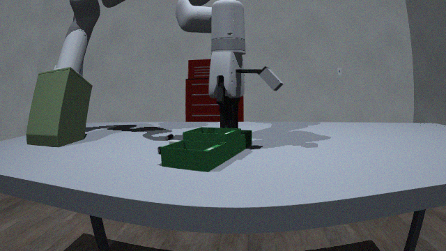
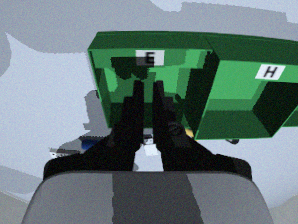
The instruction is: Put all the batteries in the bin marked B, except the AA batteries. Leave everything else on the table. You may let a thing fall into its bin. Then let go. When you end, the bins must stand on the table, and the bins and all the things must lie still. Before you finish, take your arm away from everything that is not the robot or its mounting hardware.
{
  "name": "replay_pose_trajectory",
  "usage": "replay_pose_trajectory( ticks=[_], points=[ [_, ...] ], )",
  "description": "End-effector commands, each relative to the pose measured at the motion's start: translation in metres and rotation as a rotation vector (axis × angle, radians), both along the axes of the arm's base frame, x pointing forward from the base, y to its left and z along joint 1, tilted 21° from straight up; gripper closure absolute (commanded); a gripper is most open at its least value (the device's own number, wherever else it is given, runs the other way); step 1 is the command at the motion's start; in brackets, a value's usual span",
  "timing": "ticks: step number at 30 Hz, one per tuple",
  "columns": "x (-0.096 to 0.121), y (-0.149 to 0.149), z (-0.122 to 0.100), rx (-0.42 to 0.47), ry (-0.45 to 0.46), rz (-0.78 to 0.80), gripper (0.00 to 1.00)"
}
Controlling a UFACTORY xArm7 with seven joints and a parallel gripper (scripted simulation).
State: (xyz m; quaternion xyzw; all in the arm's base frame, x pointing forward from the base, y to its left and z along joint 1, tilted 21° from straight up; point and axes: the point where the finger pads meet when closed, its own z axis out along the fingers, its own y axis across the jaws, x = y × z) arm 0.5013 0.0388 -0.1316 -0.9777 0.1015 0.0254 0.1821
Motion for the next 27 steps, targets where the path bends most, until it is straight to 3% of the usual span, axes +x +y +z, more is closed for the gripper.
replay_pose_trajectory(
  ticks=[1,15,21,27],
  points=[
    [0.002,-0.004,0.008,-0.002,-0.004,-0.002,0.93],
    [0.002,-0.016,0.039,-0.002,-0.004,-0.002,0.93],
    [0.002,-0.017,0.041,-0.002,-0.004,-0.002,0.93],
    [0.003,-0.035,0.087,-0.001,-0.005,-0.002,0.93]
  ],
)
